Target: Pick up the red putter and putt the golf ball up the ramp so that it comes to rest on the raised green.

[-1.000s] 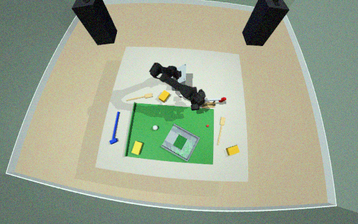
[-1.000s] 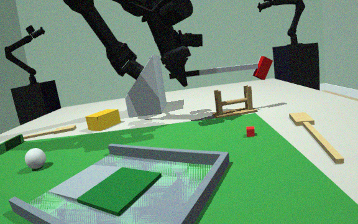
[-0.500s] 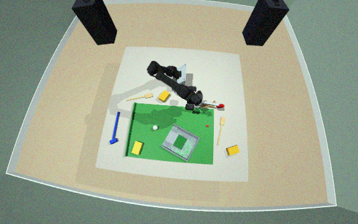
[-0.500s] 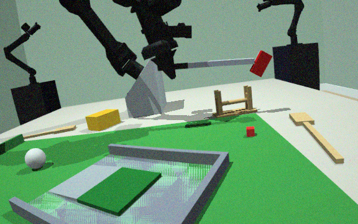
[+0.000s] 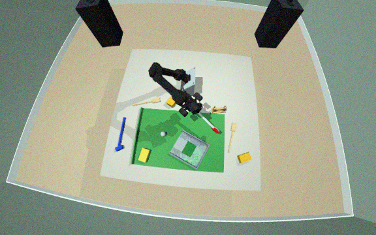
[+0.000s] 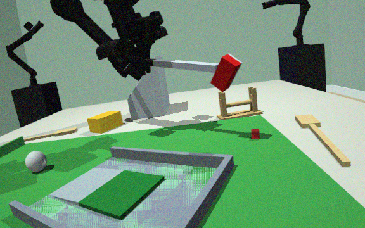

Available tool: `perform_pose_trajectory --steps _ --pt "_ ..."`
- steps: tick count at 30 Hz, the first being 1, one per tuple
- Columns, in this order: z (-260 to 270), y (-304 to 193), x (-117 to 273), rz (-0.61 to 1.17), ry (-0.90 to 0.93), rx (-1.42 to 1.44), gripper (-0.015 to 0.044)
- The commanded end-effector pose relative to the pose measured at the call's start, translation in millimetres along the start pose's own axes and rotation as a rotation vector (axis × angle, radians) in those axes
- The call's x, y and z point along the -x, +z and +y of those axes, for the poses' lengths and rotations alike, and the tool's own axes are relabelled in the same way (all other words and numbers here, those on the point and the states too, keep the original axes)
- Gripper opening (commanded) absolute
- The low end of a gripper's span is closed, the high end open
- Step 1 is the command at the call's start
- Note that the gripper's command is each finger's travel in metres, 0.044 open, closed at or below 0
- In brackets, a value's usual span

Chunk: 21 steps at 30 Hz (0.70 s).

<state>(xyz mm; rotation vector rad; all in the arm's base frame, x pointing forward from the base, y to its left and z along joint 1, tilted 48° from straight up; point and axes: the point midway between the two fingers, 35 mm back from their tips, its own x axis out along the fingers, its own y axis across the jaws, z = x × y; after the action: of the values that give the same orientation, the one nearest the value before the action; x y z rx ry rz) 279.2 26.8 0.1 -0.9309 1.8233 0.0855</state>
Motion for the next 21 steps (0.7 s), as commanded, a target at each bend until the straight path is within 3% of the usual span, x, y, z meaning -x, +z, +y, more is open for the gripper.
perform_pose_trajectory --steps 1,21 --pt "-20 -11 17 -0.012 -0.01 -0.192 0.0" --pt "-88 -94 65 0.03 -0.04 -1.032 0.0"
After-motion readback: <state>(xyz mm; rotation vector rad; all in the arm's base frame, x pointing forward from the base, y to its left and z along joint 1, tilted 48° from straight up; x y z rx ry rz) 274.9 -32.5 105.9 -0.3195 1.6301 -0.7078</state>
